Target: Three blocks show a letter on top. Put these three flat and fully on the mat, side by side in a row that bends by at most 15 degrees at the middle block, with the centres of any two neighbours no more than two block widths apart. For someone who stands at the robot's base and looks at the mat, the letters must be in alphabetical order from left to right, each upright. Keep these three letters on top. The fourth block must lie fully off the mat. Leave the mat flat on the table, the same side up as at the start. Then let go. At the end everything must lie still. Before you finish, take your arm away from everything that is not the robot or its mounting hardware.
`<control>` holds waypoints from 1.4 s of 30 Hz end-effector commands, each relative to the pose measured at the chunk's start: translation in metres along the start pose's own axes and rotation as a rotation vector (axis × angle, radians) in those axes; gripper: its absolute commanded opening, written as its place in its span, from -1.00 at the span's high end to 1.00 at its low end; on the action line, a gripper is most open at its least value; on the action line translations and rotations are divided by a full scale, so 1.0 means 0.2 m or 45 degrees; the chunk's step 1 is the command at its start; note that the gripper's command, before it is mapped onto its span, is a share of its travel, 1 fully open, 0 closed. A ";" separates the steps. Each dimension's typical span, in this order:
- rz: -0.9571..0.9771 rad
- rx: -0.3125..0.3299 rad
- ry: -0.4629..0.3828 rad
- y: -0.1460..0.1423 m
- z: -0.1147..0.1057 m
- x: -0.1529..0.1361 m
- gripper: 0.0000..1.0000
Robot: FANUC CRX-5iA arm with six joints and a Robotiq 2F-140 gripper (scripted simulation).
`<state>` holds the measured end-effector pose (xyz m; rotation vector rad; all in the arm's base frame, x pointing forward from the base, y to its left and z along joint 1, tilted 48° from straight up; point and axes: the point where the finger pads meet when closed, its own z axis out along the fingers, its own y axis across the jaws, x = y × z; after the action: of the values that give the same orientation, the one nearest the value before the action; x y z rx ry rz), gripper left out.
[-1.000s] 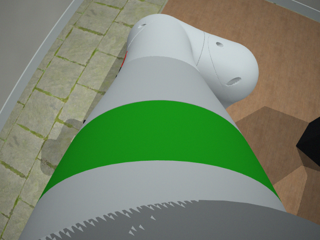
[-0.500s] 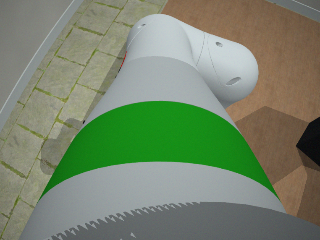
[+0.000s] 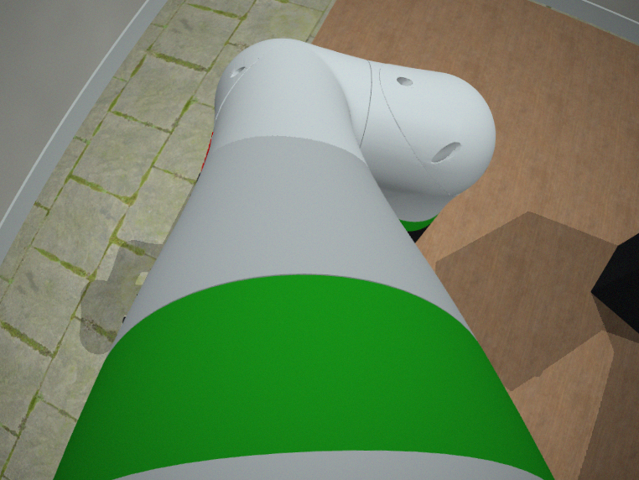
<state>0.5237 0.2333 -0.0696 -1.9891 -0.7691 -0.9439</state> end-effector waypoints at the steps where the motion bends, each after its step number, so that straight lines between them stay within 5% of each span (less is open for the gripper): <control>1: 0.046 0.092 -0.073 -0.09 -0.04 0.04 -1.00; 12: 0.149 0.218 -0.288 -0.22 -0.17 0.09 -1.00; 24: 0.244 0.234 -0.513 -0.28 -0.33 0.14 -1.00; 34: 0.352 0.139 -0.764 -0.28 -0.55 0.23 -1.00; 38: 0.359 0.129 -0.778 -0.28 -0.57 0.23 -1.00; 42: 0.423 0.019 -0.904 -0.26 -0.71 0.31 -1.00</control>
<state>0.4680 0.1687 0.0424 -2.2624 -0.7947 -0.1150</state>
